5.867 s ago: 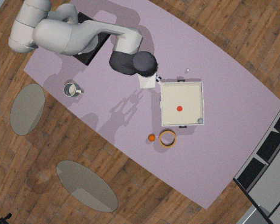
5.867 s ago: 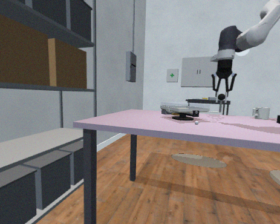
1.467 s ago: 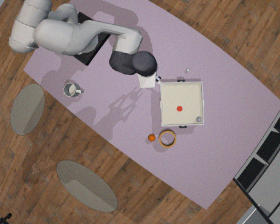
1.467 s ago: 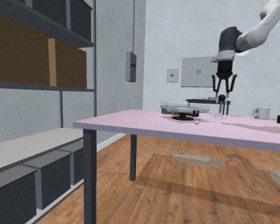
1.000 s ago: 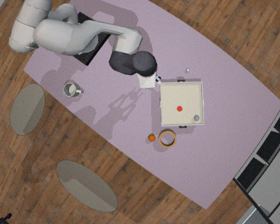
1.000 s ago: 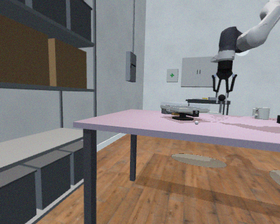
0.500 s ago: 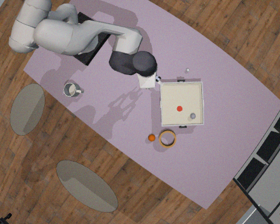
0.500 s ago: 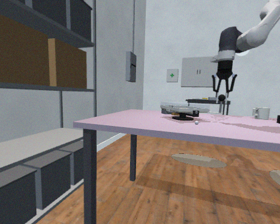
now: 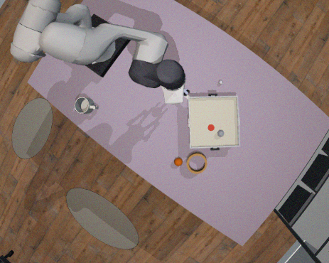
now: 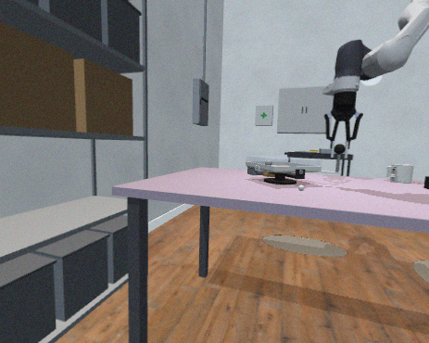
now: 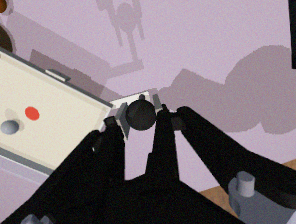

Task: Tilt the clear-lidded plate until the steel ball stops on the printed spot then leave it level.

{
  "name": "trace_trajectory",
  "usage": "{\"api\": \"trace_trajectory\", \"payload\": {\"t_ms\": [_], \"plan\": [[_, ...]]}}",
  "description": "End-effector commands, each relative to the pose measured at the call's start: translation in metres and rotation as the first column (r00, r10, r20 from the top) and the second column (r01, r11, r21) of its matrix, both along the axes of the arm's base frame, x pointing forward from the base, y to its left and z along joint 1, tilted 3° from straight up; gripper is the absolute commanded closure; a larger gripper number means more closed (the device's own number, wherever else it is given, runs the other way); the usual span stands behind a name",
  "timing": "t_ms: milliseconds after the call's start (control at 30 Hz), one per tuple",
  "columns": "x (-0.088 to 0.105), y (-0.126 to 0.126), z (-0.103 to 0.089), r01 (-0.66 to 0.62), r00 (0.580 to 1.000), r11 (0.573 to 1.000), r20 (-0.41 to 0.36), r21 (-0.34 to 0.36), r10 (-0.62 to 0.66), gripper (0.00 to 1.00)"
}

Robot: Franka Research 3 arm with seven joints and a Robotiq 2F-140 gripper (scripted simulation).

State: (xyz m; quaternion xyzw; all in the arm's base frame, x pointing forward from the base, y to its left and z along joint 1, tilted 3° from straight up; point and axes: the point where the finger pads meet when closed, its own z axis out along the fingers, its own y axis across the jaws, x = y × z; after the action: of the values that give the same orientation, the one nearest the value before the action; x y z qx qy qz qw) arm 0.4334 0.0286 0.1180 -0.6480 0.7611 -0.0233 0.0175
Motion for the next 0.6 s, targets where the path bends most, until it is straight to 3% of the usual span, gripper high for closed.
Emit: {"api": "trace_trajectory", "payload": {"t_ms": [0,567], "plan": [[0.0006,0.0006,0.0019,0.001,1.0,1.0,-0.003,-0.002,-0.001,1.0],[0.0015,0.0012,0.0041,0.001,1.0,1.0,-0.003,-0.002,-0.001,1.0]]}}
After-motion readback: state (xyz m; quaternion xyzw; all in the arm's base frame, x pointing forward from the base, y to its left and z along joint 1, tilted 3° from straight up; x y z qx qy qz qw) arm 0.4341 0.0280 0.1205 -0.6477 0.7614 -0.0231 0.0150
